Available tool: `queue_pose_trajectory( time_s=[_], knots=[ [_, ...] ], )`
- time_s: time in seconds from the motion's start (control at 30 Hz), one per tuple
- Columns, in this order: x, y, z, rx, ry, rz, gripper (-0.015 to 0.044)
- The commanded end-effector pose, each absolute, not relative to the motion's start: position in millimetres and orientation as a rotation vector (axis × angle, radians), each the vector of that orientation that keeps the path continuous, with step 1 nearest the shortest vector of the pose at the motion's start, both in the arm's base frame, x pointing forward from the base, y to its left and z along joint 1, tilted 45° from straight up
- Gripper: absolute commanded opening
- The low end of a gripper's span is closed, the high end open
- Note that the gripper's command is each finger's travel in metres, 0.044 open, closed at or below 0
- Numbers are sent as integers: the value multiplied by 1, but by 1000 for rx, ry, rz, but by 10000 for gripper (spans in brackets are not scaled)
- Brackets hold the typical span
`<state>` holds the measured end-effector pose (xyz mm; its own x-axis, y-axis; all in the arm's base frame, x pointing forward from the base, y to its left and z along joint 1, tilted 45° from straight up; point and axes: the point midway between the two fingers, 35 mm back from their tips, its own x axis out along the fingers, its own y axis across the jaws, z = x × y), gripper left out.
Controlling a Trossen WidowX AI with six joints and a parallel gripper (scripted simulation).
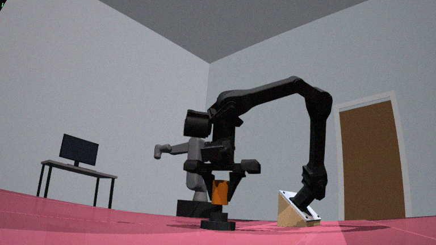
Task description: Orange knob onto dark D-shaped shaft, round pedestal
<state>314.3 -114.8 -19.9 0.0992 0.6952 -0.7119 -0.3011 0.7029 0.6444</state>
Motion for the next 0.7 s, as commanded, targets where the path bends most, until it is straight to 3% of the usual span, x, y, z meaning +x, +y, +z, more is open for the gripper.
queue_pose_trajectory(
  time_s=[0.0, 0.67],
  knots=[
    [315, -118, -20, 308, 1231, 808, 0],
    [314, -114, -22, 308, 1231, 808, 0]
  ],
)
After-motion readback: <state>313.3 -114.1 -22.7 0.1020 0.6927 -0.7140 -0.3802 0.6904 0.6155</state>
